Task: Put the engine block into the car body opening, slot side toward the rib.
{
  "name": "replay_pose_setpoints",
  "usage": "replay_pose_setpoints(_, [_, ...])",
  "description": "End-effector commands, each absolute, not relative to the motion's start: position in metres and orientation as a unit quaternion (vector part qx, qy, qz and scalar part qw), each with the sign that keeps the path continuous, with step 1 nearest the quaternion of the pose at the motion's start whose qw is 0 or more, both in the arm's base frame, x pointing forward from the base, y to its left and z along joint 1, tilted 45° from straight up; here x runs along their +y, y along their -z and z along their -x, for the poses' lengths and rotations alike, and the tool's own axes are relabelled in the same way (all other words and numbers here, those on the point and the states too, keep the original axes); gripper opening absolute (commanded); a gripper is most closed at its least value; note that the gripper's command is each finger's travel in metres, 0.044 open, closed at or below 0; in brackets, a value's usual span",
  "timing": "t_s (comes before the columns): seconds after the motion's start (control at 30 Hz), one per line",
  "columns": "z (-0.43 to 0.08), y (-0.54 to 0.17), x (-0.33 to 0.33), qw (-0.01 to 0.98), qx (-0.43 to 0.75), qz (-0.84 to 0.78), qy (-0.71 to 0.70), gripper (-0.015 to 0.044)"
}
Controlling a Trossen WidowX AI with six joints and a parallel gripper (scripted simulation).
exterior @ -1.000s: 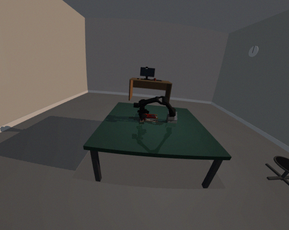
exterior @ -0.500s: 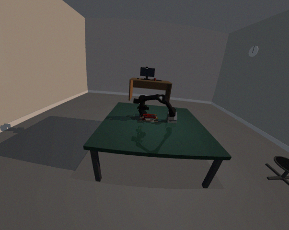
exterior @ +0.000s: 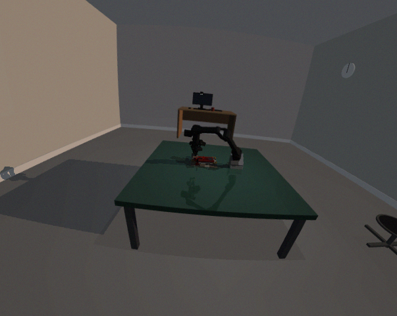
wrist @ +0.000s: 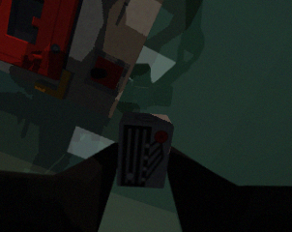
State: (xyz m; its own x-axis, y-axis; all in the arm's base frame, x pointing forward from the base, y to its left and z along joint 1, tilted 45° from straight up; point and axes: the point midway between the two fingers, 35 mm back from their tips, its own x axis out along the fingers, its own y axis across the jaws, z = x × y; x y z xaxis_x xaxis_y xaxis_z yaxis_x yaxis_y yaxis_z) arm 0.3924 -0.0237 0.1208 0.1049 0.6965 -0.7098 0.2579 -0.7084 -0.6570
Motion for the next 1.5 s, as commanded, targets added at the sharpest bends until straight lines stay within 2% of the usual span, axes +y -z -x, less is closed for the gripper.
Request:
replay_pose_setpoints(0.0, [-0.39,-0.131,-0.034,0.186,-0.331,0.722,-0.578,0.0])
replay_pose_setpoints(0.2, [-0.389,-0.131,-0.039,0.169,-0.345,0.727,-0.57,0.0])
replay_pose_setpoints(0.83, [-0.385,-0.09,-0.058,-0.061,-0.496,0.742,-0.447,0.0])
replay_pose_setpoints(1.47, [-0.377,-0.05,-0.074,-0.279,-0.606,0.691,-0.278,0.0])
